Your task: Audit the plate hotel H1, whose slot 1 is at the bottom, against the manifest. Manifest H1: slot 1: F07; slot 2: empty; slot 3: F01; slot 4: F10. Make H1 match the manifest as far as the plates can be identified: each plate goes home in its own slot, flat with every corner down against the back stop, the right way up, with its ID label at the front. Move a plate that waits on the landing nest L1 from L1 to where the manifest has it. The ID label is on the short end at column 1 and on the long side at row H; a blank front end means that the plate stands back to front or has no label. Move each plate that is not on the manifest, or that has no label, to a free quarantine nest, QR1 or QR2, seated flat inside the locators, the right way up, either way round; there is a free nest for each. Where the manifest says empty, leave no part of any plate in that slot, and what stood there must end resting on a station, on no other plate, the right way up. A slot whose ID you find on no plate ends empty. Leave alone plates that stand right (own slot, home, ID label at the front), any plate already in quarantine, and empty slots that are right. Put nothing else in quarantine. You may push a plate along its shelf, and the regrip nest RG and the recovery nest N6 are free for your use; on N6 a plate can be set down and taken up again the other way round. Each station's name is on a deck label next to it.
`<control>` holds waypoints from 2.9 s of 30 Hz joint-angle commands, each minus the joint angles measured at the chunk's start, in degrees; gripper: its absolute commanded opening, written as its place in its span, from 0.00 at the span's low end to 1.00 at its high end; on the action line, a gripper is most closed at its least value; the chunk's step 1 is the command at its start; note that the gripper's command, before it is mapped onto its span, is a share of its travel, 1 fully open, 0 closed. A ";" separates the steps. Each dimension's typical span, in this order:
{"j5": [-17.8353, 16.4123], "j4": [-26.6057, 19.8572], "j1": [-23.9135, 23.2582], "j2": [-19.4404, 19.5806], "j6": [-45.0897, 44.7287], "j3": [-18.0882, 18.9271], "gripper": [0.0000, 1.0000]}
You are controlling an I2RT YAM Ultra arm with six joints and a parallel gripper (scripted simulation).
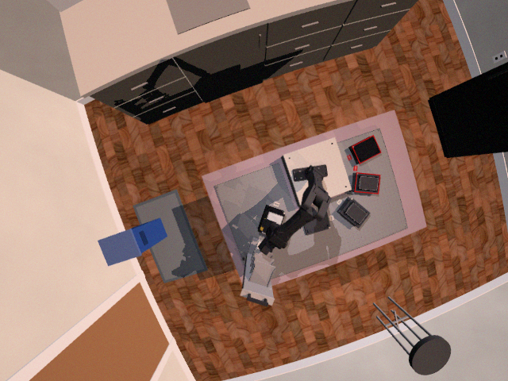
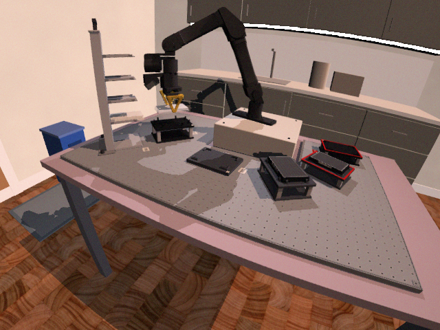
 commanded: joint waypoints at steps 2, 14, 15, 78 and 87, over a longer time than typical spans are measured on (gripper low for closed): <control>-0.04 1.11 0.05 -0.28 0.05 0.01 0.86; -0.04 2.50 0.07 0.15 0.06 -0.95 0.86; -0.04 2.63 0.07 0.20 0.06 -1.03 0.86; -0.04 10.13 0.13 3.19 0.13 -5.55 0.86; -0.04 11.34 0.14 3.77 0.14 -6.18 0.86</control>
